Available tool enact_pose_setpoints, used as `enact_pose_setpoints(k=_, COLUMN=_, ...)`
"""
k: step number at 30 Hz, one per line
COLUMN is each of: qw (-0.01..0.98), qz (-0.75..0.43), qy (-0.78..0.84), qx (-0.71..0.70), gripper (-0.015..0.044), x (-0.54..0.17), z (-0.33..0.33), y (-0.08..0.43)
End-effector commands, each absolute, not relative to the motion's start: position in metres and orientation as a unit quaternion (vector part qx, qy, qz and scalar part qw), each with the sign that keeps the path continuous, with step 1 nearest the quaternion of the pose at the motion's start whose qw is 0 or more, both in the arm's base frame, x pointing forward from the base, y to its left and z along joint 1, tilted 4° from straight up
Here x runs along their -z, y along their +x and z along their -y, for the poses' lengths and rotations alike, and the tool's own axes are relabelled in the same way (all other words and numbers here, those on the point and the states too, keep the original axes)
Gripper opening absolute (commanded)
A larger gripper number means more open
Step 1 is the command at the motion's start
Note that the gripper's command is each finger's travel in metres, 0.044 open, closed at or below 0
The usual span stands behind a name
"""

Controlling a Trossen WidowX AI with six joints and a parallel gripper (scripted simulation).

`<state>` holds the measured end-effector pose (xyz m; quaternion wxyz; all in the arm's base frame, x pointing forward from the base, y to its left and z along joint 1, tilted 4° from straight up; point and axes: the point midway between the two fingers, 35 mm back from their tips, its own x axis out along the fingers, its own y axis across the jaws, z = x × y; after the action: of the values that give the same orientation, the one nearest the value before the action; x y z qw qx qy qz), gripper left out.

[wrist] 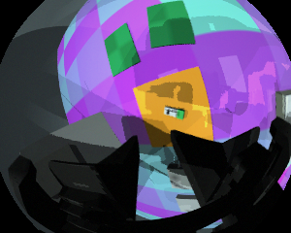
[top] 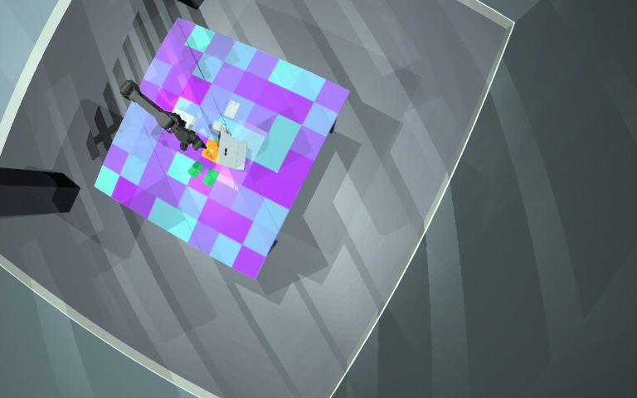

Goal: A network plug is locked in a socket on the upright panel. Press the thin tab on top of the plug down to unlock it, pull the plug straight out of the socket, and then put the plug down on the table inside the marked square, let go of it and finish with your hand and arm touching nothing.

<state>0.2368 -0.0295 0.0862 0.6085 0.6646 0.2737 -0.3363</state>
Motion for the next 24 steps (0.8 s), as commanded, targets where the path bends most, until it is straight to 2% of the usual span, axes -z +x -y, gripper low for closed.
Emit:
enact_pose_setpoints(k=1, qw=0.612, qz=-0.272, qy=0.664, qx=0.332, gripper=0.0156, x=-0.095, z=0.029, y=0.237)
enact_pose_setpoints(k=24, qw=0.612, qz=-0.273, qy=0.664, qx=0.332, gripper=0.0156, x=-0.129, z=0.029, y=0.228)
